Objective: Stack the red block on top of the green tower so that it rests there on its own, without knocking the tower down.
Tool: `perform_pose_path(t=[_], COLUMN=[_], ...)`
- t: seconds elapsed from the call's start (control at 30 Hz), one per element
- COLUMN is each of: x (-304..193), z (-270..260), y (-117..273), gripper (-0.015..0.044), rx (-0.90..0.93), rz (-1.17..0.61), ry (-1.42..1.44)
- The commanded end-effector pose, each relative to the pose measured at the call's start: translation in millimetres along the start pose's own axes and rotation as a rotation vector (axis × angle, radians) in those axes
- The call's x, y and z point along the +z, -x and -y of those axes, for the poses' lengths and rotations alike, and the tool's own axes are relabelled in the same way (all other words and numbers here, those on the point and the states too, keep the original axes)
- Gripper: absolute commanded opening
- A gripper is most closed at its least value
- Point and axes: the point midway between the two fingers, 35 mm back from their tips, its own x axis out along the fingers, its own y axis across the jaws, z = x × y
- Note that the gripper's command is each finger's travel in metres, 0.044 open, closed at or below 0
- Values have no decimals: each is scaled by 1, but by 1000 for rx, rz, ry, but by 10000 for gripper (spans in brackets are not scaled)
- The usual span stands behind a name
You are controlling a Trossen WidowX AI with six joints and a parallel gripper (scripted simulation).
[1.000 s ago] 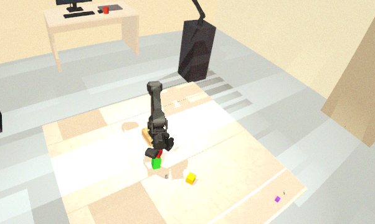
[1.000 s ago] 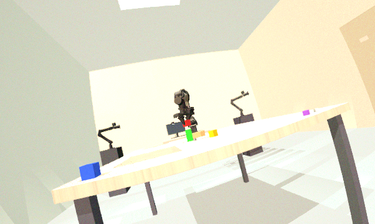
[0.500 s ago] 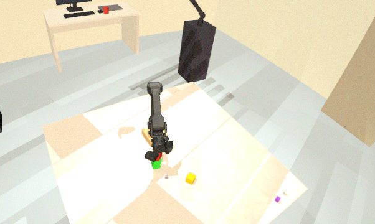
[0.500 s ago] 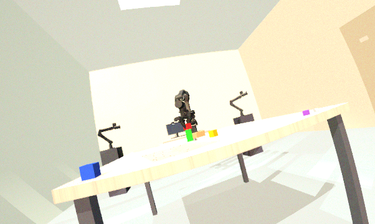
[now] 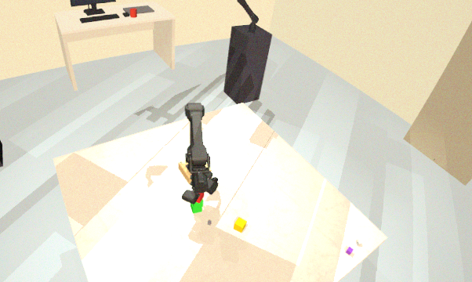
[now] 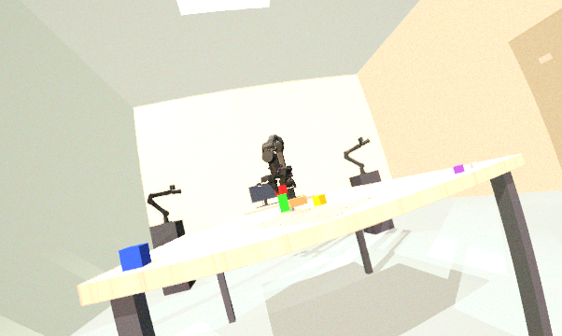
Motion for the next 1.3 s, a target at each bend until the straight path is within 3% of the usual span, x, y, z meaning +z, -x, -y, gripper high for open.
perform_pose_path(t=[0.0,0.2,0.77,1.27], x=[0,0,0,0], z=[1,1,0,0], y=[0,3,0,0], gripper=[0,0,440,440], rx=[-3,-3,-1,-1], rz=[-2,-2,0,0], ry=[4,4,0,0])
